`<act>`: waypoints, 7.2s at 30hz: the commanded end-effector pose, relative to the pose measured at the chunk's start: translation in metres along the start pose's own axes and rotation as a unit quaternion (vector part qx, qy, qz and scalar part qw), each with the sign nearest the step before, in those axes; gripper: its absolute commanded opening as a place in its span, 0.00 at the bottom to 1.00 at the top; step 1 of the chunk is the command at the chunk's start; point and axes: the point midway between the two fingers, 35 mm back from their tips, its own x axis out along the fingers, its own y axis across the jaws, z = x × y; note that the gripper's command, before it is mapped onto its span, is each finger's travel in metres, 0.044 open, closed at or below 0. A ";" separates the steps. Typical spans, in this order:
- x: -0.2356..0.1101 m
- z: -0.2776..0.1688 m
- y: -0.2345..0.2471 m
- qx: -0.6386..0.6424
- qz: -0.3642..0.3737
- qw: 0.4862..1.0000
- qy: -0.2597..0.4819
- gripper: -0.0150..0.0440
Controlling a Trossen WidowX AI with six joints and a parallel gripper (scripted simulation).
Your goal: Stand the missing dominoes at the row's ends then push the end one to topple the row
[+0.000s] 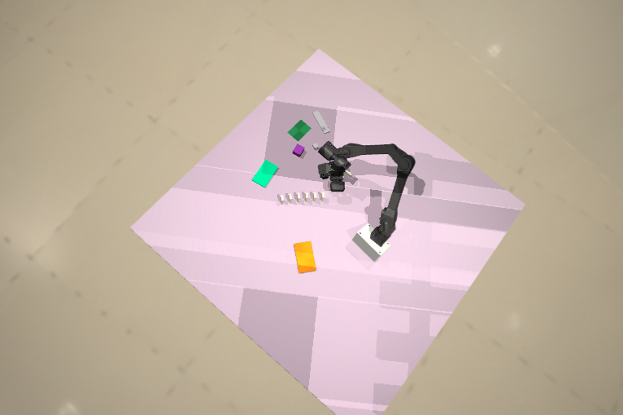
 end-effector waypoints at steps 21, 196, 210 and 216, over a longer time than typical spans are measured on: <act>-0.154 -0.006 0.005 0.004 0.001 1.000 0.000 0.29; -0.055 -0.061 0.045 0.175 -0.175 0.694 -0.676 0.29; -0.032 -0.061 0.049 0.177 -0.175 0.693 -0.677 0.29; -0.022 -0.062 0.051 0.178 -0.175 0.692 -0.677 0.29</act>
